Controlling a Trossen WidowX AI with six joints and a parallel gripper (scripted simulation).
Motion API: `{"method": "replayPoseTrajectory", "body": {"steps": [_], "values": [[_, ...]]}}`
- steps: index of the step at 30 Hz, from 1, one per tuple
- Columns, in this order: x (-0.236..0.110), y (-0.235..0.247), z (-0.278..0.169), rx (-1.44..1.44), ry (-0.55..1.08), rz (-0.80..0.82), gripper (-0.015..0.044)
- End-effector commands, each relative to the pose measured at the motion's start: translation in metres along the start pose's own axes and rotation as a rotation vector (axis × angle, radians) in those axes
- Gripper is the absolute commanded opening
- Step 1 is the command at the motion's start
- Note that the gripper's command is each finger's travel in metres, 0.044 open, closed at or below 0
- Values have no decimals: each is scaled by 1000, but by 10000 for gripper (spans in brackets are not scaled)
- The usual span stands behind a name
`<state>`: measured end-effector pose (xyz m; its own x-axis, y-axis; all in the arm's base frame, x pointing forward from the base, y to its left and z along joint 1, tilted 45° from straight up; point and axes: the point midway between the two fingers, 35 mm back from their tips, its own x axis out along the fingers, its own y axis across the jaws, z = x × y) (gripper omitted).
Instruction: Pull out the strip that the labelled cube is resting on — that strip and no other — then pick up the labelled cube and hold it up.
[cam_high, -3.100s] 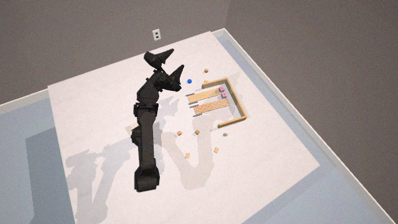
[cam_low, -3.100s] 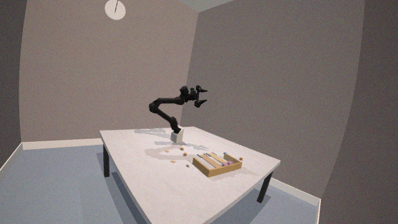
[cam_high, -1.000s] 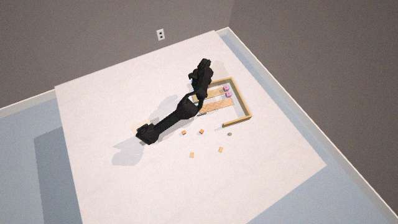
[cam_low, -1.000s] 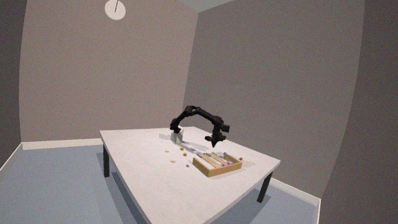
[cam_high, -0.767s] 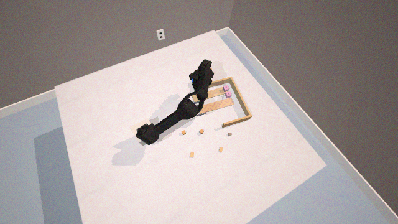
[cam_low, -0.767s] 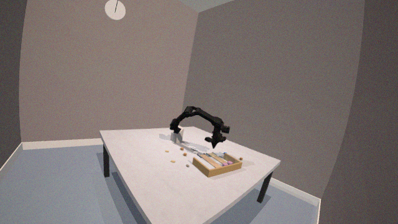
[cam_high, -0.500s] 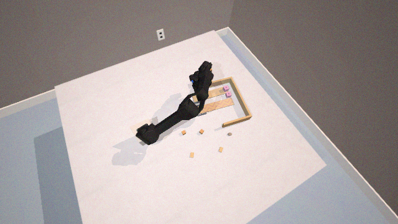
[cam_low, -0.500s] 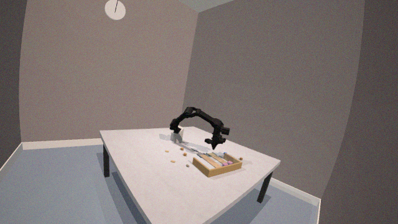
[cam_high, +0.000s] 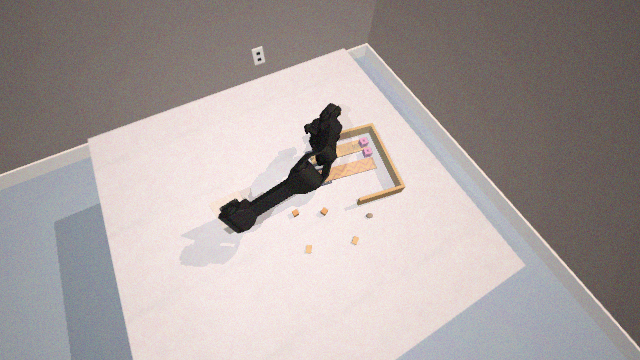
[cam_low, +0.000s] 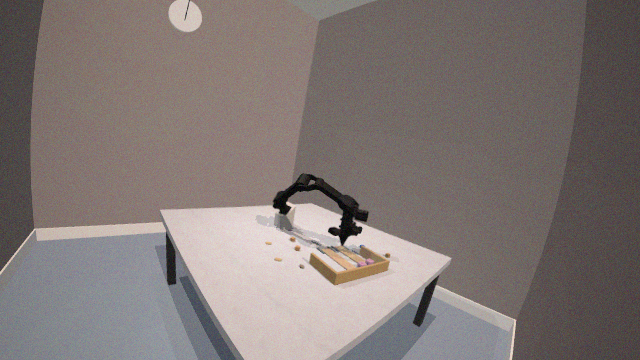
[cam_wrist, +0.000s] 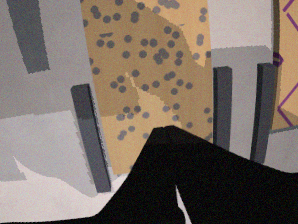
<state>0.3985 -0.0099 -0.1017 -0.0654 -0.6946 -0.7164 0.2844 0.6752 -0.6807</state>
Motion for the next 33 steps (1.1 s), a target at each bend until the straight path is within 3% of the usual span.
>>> {"method": "replayPoseTrajectory", "body": {"steps": [1, 33], "values": [[7, -1, -2, -7, -1, -6, 0], [21, -1, -4, -7, -1, -7, 0]]}}
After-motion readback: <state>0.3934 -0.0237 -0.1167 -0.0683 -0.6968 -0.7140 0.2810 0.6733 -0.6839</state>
